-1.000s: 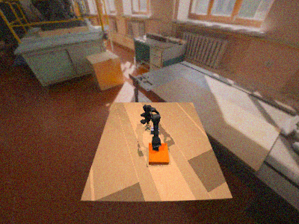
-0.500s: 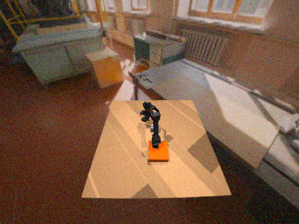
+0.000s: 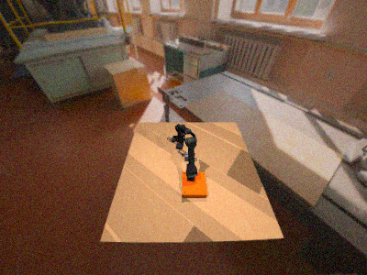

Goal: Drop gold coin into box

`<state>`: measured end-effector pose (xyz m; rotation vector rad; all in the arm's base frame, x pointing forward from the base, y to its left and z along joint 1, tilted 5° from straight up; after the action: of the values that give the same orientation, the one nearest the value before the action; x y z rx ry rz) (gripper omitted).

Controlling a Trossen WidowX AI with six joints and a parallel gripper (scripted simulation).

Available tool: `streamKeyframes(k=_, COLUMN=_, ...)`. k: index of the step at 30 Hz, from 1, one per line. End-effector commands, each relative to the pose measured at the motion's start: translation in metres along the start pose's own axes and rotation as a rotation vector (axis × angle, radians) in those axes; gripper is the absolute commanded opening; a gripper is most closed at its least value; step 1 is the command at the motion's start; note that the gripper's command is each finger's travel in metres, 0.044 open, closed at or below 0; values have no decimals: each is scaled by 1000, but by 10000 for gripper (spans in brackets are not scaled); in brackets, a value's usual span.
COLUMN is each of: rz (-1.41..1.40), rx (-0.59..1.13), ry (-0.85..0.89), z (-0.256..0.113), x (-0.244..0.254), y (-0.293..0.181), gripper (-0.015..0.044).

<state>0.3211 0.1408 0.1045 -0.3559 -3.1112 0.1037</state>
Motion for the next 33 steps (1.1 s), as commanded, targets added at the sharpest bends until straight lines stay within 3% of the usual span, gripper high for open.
streamKeyframes(k=1, rz=-17, rx=0, ry=0, z=-1, x=0, y=-2, gripper=0)
streamKeyframes(k=33, rz=-18, rx=5, ry=2, z=-3, x=22, y=-82, gripper=0)
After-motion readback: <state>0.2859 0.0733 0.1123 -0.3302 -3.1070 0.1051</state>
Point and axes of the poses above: the point midway between the two fingers, 35 mm back from their tips, its own z axis out along the fingers, its own x axis across the jaws, y = z × x, the point moved 6 cm from there along -z, back along the fingers, and after that the axes turned 11 degrees about z, right-handed, at the moved point
